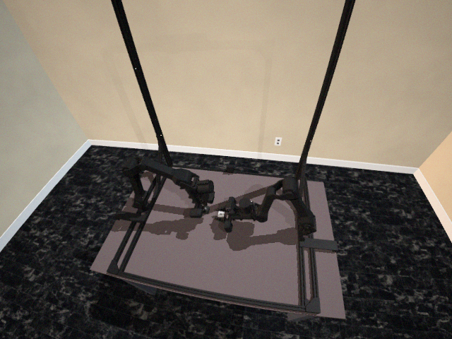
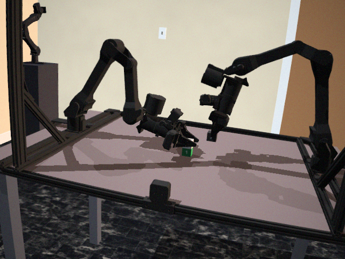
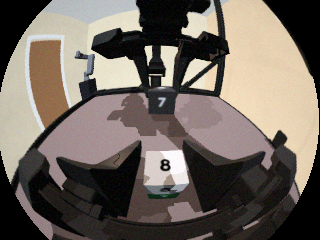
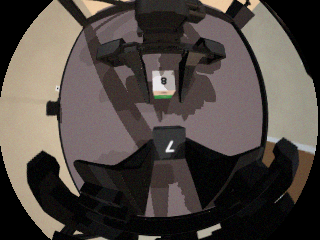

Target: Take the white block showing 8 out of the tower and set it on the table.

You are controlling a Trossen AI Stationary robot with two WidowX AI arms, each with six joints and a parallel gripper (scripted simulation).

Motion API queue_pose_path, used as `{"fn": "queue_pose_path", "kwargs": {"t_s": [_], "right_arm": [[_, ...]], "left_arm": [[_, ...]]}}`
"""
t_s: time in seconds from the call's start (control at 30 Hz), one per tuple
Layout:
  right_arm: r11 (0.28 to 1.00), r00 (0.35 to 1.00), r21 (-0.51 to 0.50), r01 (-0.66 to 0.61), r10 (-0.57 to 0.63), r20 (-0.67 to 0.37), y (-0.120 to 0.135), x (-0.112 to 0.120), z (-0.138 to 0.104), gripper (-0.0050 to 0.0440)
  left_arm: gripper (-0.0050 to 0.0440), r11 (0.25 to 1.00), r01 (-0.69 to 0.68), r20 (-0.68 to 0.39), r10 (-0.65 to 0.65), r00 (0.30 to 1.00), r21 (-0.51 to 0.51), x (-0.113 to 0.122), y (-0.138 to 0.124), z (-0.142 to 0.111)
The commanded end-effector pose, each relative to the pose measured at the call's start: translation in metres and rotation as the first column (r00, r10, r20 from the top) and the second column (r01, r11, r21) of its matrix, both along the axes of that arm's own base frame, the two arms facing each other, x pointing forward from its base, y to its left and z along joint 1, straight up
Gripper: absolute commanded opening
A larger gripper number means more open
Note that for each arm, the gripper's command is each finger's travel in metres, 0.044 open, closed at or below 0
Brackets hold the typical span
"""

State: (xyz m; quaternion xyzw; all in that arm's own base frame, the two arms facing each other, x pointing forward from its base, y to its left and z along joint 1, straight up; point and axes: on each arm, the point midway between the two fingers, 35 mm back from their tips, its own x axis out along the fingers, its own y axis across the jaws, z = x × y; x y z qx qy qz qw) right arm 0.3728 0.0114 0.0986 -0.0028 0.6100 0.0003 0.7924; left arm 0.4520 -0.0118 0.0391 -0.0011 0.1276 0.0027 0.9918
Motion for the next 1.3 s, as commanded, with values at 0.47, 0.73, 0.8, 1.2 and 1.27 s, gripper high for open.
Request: {"fn": "queue_pose_path", "kwargs": {"t_s": [0.47, 0.73, 0.8, 1.2, 1.27], "right_arm": [[1.0, 1.0, 0.004, 0.002, -0.002, 0.003, 0.001, 0.0, 0.0, 0.0], [1.0, 1.0, 0.004, 0.002, -0.002, 0.003, 0.001, 0.0, 0.0, 0.0], [1.0, 1.0, 0.004, 0.002, -0.002, 0.003, 0.001, 0.0, 0.0, 0.0], [1.0, 1.0, 0.004, 0.002, -0.002, 0.003, 0.001, 0.0, 0.0, 0.0], [1.0, 1.0, 0.004, 0.002, -0.002, 0.003, 0.001, 0.0, 0.0, 0.0]], "left_arm": [[0.0108, 1.0, 0.004, -0.006, -0.004, 1.0, 0.001, 0.001, 0.0, -0.002], [0.0, 1.0, 0.004, -0.006, -0.004, 1.0, 0.001, 0.001, 0.0, 0.006], [0.0, 1.0, 0.004, -0.006, -0.004, 1.0, 0.001, 0.001, 0.0, 0.006], [0.0, 1.0, 0.004, -0.006, -0.004, 1.0, 0.001, -0.04, -0.001, 0.007], [0.0, 1.0, 0.004, -0.006, -0.004, 1.0, 0.001, -0.049, -0.001, 0.008]]}}
